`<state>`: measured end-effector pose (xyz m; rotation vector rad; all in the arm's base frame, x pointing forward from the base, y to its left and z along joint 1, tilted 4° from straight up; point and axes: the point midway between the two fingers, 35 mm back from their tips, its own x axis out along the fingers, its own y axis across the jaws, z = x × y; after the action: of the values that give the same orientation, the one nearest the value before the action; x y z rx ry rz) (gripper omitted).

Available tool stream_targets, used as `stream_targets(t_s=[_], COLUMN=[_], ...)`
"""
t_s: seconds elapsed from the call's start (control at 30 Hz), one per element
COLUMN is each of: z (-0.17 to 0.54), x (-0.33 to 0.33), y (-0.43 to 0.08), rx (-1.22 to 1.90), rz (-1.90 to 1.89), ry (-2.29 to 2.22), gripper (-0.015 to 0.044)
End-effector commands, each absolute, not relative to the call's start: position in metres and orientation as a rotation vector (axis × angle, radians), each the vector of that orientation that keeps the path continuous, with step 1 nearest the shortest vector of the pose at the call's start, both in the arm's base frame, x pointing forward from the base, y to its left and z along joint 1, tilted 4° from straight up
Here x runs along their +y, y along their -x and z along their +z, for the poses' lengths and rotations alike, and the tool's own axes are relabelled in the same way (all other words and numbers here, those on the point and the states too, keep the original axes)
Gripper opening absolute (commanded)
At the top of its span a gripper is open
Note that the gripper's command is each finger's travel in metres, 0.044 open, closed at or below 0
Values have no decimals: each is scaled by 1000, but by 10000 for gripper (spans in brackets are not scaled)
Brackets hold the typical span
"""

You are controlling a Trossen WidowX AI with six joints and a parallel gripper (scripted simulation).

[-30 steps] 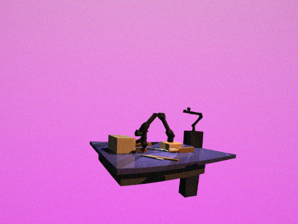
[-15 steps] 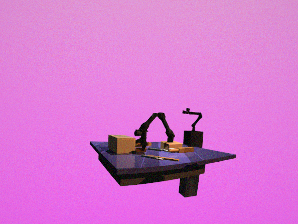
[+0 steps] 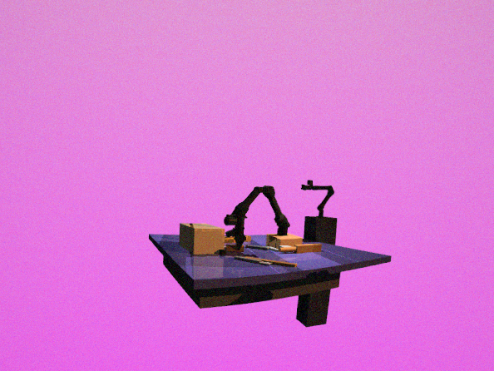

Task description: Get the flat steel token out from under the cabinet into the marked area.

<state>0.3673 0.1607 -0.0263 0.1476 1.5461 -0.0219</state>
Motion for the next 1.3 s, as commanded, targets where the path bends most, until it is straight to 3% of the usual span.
stream_targets(t_s=[0.0,1.27], z=[-28,-29], x=[161,168], y=[-361,-319], rx=[1549,1552], rz=[-28,-28], ry=[-145,-145], gripper=[0,0])
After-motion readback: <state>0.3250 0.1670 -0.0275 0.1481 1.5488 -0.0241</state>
